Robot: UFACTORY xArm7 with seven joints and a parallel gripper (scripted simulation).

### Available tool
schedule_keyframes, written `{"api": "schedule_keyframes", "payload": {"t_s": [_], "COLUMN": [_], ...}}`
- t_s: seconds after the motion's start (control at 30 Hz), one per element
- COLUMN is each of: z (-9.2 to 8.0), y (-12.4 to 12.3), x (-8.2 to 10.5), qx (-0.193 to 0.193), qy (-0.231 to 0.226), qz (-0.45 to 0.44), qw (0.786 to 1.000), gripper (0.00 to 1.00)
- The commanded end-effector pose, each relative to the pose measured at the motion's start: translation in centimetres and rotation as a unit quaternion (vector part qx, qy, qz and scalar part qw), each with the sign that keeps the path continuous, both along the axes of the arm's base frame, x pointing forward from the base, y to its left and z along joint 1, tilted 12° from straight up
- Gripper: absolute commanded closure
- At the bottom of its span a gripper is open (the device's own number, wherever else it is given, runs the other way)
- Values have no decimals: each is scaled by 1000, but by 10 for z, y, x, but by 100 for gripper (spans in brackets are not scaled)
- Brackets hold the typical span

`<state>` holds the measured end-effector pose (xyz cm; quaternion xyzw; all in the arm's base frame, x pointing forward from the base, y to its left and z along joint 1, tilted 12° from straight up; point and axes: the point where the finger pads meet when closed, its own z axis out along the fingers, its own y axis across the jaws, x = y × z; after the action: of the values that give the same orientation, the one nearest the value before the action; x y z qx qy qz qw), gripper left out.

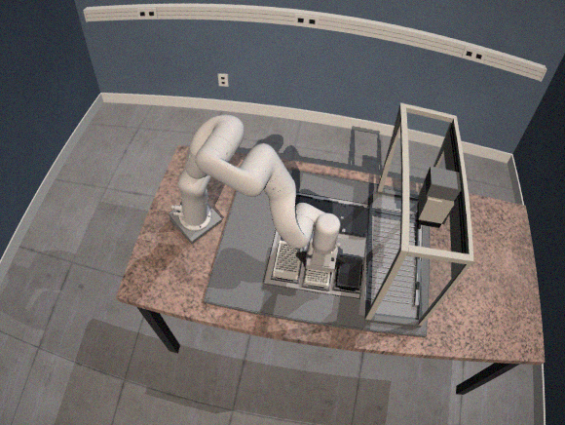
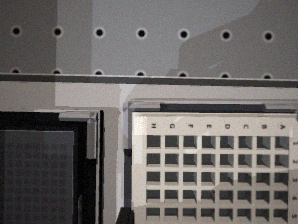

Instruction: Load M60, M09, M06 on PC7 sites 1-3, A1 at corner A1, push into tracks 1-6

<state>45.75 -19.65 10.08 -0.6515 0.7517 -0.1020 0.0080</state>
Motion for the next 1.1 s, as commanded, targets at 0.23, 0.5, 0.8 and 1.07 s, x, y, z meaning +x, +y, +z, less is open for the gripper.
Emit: {"api": "schedule_keyframes", "payload": {"t_s": [0.23, 0.5, 0.8, 1.07], "z": [8, 12, 18, 19], "y": [1, 1, 2, 2], "x": [0, 0, -1, -1], "qx": [-1, -1, -1, -1], "qy": [-2, -2, -2, -2], "qz": [0, 0, 0, 0], "qw": [1000, 1000, 1000, 1000], "gripper": [100, 100, 100, 100]}}
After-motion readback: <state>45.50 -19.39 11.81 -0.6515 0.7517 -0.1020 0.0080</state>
